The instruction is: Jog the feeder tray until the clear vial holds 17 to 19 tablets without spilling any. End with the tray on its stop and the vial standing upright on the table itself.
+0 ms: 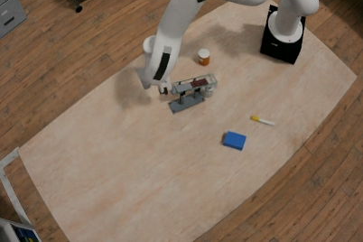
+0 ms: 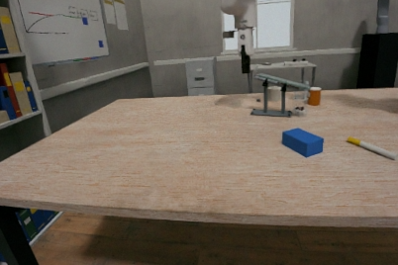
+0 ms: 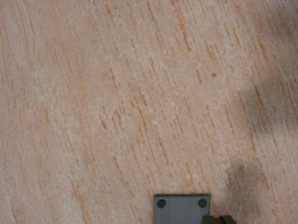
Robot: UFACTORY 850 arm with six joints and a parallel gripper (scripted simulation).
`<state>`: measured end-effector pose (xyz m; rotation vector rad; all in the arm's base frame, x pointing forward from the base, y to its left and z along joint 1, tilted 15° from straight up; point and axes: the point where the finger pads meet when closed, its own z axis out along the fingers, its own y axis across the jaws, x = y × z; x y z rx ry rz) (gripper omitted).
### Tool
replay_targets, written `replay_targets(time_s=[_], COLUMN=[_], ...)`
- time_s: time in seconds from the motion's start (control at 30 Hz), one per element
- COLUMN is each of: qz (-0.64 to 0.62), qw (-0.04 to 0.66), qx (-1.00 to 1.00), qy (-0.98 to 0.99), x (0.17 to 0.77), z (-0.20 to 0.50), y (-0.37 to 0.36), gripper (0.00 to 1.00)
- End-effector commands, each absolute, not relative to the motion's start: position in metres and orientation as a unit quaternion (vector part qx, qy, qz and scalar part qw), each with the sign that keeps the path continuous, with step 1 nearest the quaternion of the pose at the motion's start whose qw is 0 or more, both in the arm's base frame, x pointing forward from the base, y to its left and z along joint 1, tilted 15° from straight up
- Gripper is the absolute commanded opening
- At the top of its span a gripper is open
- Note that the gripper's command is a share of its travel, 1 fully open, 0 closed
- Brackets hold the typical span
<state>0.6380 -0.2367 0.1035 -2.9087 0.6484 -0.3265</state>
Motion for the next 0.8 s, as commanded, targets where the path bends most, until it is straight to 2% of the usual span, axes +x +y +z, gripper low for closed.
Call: replay_targets(time_s=[0.0, 0.77], qz=[-0.110, -0.110], qw=[0.071, 0.071], qx=[-0.968, -0.968], qy=[0.216, 0.216], x=[0.640, 0.610], z=[0.105, 0.089], y=[-0.238, -0.221], gripper=[0.00, 0.00])
